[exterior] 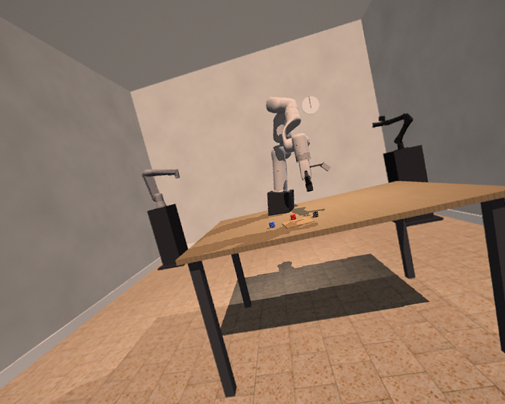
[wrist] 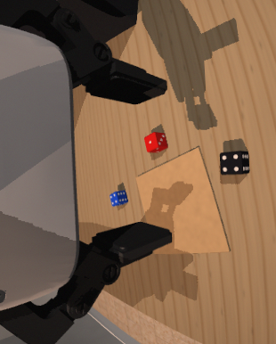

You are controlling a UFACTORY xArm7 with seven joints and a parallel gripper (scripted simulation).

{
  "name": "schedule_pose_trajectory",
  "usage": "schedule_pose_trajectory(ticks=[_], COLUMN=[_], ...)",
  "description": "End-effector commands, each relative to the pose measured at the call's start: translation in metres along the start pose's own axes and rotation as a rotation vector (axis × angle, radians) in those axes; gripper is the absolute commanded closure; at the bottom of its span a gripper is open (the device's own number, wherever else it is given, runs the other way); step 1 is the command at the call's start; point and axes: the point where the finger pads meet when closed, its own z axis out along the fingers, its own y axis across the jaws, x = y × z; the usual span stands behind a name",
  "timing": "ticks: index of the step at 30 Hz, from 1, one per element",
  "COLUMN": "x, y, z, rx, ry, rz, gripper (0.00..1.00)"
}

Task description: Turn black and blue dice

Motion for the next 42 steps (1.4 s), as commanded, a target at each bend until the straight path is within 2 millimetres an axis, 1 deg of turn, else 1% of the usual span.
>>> schedule_pose_trajectory(ticks=[1, 4, 8, 9, 13, 14, 15, 17, 19, 20, 24, 25, 26, 27, 31, 34, 36, 38, 40, 41, 42], x=[0.001, 0.001, 0.001, 0.001, 0.001, 0.001, 0.001, 0.001, 0.001, 0.001, 0.001, 0.001, 0.001, 0.001, 0.001, 0.001, 0.001, 0.001, 0.000, 0.000, 0.000], y=[0.001, 0.002, 0.002, 0.002, 0.003, 0.003, 0.003, 0.003, 0.004, 0.004, 0.004, 0.004, 0.004, 0.004, 0.005, 0.005, 0.005, 0.005, 0.005, 0.005, 0.005], z=[-0.001, 0.000, 0.002, 0.002, 0.004, 0.004, 0.005, 0.005, 0.007, 0.007, 0.009, 0.009, 0.010, 0.010, 0.013, 0.013, 0.015, 0.015, 0.017, 0.017, 0.018], rx=[-0.003, -0.004, -0.006, -0.006, -0.007, -0.007, -0.008, -0.008, -0.009, -0.009, -0.010, -0.010, -0.010, -0.010, -0.010, -0.010, -0.010, -0.010, -0.010, -0.010, -0.010], ry=[0.001, 0.001, 0.002, 0.002, 0.002, 0.002, 0.003, 0.003, 0.003, 0.003, 0.004, 0.004, 0.005, 0.005, 0.006, 0.006, 0.007, 0.007, 0.008, 0.008, 0.008], rz=[0.034, 0.117, 0.287, 0.288, 0.457, 0.461, 0.527, 0.527, 0.656, 0.670, 0.820, 0.825, 0.893, 0.907, 1.066, 1.078, 1.222, 1.256, 1.344, 1.347, 1.417], gripper=[0.00, 0.00, 0.00, 0.00, 0.00, 0.00, 0.00, 0.00, 0.00, 0.00, 0.00, 0.00, 0.00, 0.00, 0.00, 0.00, 0.00, 0.00, 0.00, 0.00, 0.00])
